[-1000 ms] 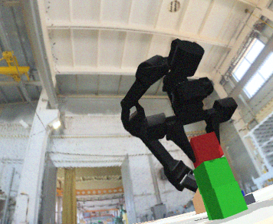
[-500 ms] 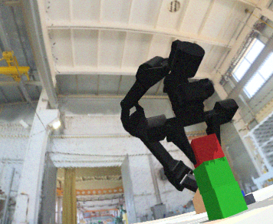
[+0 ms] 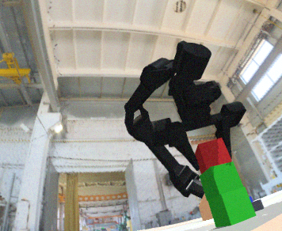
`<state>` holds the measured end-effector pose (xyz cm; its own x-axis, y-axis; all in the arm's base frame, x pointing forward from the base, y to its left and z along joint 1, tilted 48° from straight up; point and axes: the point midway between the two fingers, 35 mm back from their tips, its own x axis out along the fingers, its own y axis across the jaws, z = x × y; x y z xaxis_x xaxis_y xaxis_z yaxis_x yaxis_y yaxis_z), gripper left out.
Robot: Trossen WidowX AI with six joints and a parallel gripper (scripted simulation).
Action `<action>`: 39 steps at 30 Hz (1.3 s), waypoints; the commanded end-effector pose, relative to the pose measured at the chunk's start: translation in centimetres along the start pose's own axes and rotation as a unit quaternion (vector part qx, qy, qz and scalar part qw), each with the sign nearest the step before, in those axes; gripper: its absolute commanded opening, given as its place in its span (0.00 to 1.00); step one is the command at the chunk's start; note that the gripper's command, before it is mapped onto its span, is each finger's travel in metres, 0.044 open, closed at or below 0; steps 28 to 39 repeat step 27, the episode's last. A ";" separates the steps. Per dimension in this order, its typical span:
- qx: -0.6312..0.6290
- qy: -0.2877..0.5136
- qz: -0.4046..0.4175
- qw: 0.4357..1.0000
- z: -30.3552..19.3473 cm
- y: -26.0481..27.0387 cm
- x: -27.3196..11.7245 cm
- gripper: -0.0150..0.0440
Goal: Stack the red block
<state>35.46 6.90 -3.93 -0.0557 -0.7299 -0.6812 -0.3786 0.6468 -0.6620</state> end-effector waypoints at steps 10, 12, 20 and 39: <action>0.000 -0.001 0.000 1.000 0.0 0.0 0.0 1.00; 0.000 -0.001 0.000 1.000 0.0 0.0 0.0 1.00; 0.000 -0.001 0.000 1.000 0.0 0.0 0.0 1.00; 0.000 -0.001 0.000 1.000 0.0 0.0 0.0 1.00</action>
